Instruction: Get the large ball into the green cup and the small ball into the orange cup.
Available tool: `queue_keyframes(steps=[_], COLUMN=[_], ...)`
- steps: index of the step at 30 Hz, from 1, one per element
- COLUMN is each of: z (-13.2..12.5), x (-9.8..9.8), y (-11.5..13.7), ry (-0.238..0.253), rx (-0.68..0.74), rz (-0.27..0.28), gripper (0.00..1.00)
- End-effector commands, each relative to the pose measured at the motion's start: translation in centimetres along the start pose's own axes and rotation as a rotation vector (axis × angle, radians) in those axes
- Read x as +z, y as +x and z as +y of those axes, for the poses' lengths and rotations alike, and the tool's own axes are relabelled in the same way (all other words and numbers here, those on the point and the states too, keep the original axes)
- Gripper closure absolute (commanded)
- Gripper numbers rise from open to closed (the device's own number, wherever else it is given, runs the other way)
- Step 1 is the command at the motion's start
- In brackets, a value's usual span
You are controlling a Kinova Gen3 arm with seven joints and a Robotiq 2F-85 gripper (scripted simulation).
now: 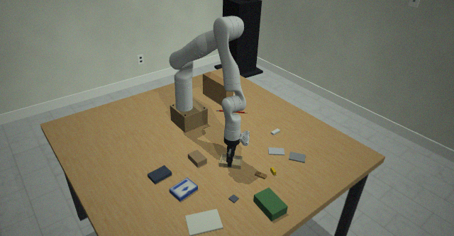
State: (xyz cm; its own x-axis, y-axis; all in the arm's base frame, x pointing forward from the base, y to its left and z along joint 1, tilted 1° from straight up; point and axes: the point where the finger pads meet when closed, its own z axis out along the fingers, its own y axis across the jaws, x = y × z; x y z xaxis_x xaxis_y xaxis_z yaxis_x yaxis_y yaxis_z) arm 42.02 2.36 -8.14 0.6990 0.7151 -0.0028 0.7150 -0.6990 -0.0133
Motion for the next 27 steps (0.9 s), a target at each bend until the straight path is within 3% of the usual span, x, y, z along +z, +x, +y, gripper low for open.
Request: queue_keyframes(steps=[1,7,8,27], z=[0.05,0.05,0.05,0.05], x=[-0.07,-0.07,-0.07,-0.07], y=[0.05,0.05,0.05,0.05], ry=[-0.001,-0.001,-0.001,-0.001], rx=[0.0,0.0,0.0,0.0], rz=[0.001,0.001,0.001,0.001], gripper=[0.26,0.26,0.05,0.05])
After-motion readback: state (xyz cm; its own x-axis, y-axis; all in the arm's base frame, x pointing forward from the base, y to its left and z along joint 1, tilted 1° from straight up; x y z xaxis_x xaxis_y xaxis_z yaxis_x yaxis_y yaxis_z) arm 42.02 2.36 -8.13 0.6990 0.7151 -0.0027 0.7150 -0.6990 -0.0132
